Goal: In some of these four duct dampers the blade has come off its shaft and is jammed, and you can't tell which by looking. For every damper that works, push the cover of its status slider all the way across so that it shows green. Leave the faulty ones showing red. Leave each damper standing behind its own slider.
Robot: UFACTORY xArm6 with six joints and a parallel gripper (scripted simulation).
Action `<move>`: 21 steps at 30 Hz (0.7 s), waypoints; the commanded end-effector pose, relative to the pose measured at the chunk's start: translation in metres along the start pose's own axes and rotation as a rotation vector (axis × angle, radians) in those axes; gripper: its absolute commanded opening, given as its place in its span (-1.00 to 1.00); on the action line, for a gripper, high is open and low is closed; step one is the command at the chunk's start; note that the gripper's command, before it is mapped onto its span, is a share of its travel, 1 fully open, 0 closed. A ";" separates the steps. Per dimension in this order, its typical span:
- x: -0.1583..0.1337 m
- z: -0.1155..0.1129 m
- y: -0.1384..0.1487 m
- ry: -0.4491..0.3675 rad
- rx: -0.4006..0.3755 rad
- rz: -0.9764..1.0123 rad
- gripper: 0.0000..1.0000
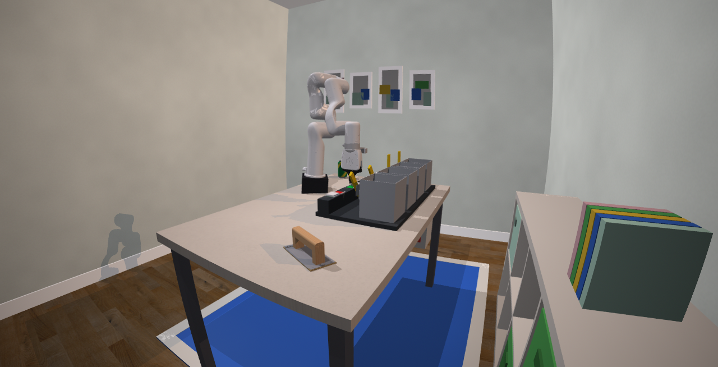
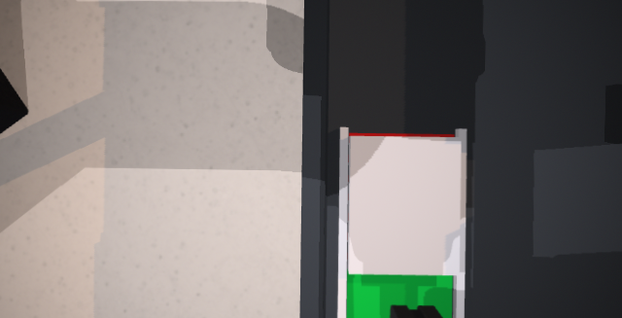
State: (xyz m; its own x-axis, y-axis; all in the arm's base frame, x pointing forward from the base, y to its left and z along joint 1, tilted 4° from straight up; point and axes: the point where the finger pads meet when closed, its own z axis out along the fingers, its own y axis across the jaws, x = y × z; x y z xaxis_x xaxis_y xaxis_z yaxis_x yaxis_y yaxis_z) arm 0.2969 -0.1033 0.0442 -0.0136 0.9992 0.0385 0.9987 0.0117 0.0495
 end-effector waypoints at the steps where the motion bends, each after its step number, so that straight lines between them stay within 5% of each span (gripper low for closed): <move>1: 0.000 -0.017 0.001 -0.001 -0.002 0.000 -1.00; 21: 0.000 -0.023 0.001 -0.001 -0.002 0.000 -1.00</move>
State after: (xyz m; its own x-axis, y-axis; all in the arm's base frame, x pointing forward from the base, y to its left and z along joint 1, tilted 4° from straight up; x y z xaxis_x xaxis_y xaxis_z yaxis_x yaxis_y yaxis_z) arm 0.2954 -0.1039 0.0660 -0.0136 0.9992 0.0389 0.9988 0.0117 0.0486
